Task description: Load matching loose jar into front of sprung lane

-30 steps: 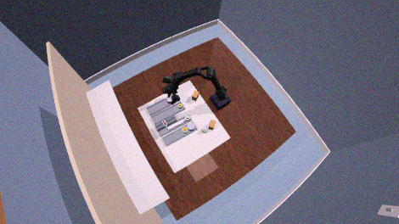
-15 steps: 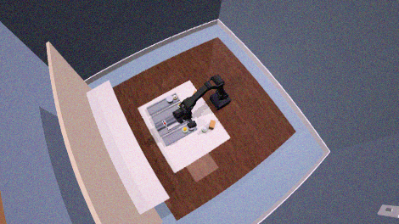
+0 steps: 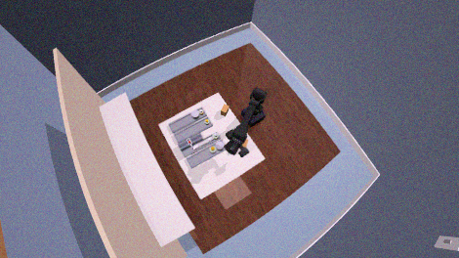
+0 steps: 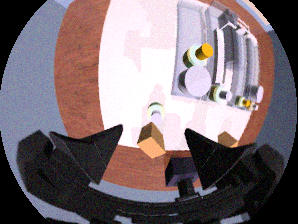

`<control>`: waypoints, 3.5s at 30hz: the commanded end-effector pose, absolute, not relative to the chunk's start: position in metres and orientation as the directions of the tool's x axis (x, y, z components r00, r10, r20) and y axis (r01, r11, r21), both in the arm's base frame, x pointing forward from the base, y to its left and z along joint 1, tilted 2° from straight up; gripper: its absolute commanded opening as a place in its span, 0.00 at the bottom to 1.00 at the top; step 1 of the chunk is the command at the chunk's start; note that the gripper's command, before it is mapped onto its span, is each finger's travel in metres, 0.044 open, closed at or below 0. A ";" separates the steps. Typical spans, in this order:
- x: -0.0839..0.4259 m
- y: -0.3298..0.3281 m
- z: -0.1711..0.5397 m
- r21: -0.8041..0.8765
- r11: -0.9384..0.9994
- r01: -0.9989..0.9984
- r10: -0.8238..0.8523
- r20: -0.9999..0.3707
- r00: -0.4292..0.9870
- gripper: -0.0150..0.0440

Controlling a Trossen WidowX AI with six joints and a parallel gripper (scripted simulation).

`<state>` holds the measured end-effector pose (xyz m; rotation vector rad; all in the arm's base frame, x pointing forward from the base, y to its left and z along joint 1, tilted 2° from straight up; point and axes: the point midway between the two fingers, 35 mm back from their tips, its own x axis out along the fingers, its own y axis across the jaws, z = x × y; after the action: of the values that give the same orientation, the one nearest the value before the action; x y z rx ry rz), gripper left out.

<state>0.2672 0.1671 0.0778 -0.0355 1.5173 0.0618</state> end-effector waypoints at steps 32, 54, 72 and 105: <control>0.268 0.163 0.006 -0.001 0.999 -0.049 0.001 -0.999 0.054 1.00; 0.269 0.163 -0.001 -0.001 0.999 -0.049 0.001 -0.999 0.054 0.52; 0.270 0.158 0.103 -0.001 0.999 -0.049 0.001 -0.998 0.055 0.25; 0.291 0.012 0.055 -0.016 1.000 -0.014 -0.015 -0.998 0.057 0.25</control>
<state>0.2918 0.0239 0.0581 -0.0241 1.5179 -0.0057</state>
